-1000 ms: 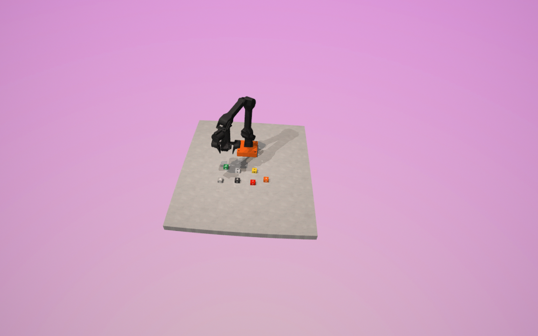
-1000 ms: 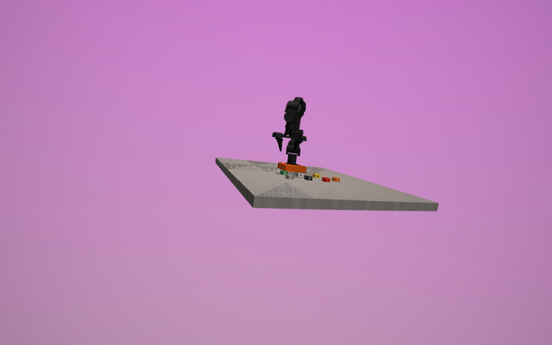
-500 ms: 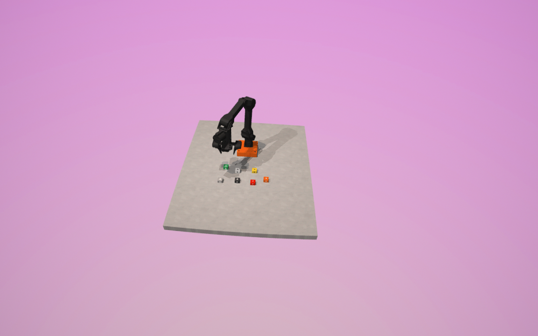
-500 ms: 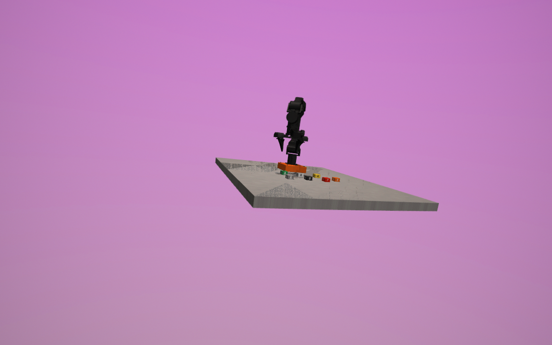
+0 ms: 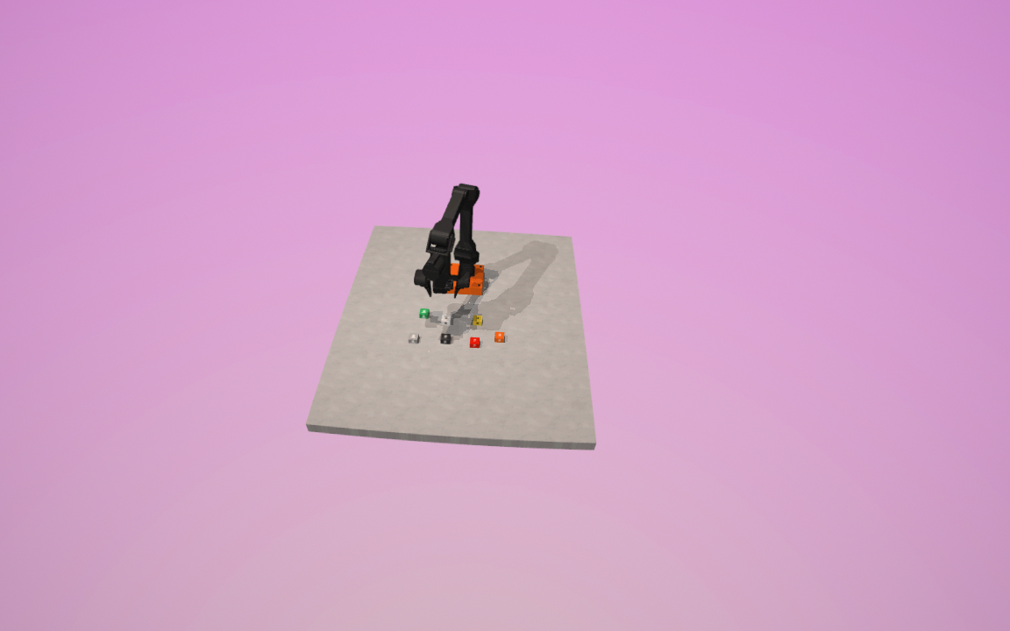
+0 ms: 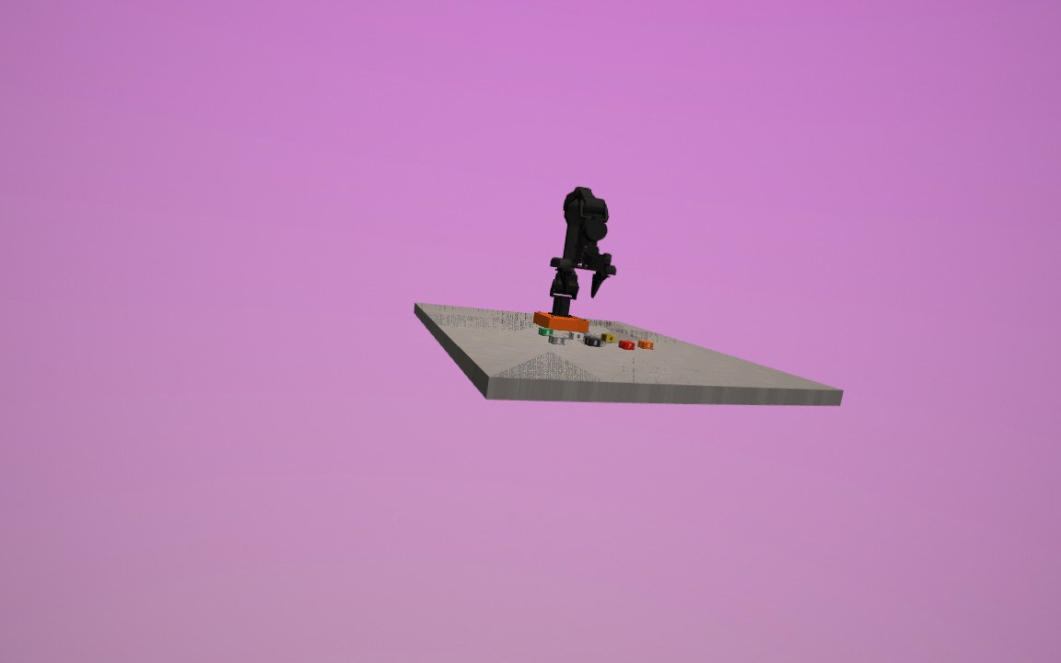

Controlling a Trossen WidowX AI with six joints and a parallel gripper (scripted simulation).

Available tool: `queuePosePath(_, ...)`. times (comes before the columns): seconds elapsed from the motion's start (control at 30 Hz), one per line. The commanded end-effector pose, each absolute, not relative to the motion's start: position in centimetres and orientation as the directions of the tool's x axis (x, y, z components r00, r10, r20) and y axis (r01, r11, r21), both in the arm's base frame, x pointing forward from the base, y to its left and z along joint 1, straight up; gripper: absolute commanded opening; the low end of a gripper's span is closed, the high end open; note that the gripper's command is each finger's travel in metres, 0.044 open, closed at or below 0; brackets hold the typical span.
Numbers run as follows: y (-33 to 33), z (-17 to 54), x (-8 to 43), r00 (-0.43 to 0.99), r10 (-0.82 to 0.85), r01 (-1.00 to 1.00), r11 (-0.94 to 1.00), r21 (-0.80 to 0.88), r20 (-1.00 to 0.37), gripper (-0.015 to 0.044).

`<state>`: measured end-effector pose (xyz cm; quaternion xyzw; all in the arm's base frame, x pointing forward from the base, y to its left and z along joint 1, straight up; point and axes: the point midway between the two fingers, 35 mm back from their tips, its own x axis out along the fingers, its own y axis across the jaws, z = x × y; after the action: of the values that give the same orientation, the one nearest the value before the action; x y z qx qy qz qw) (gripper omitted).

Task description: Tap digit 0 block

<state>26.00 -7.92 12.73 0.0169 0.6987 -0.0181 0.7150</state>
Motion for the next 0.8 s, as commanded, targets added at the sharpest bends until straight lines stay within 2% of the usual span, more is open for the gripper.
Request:
queuePosePath(0.0, -7.9, 12.8, 26.1, 0.025, -0.003, 0.052, 0.999, -0.001, -1.0, 0.04)
queuePosePath(0.3, -7.9, 12.8, 26.1, 0.025, -0.003, 0.052, 0.999, -0.001, -1.0, 0.04)
queuePosePath(0.53, -7.9, 4.9, 26.3, 0.024, -0.003, 0.052, 0.999, -0.001, -1.0, 0.0216)
queuePosePath(0.77, -7.9, 4.7, 26.3, 0.024, -0.002, 0.052, 0.999, -0.001, -1.0, 0.0032)
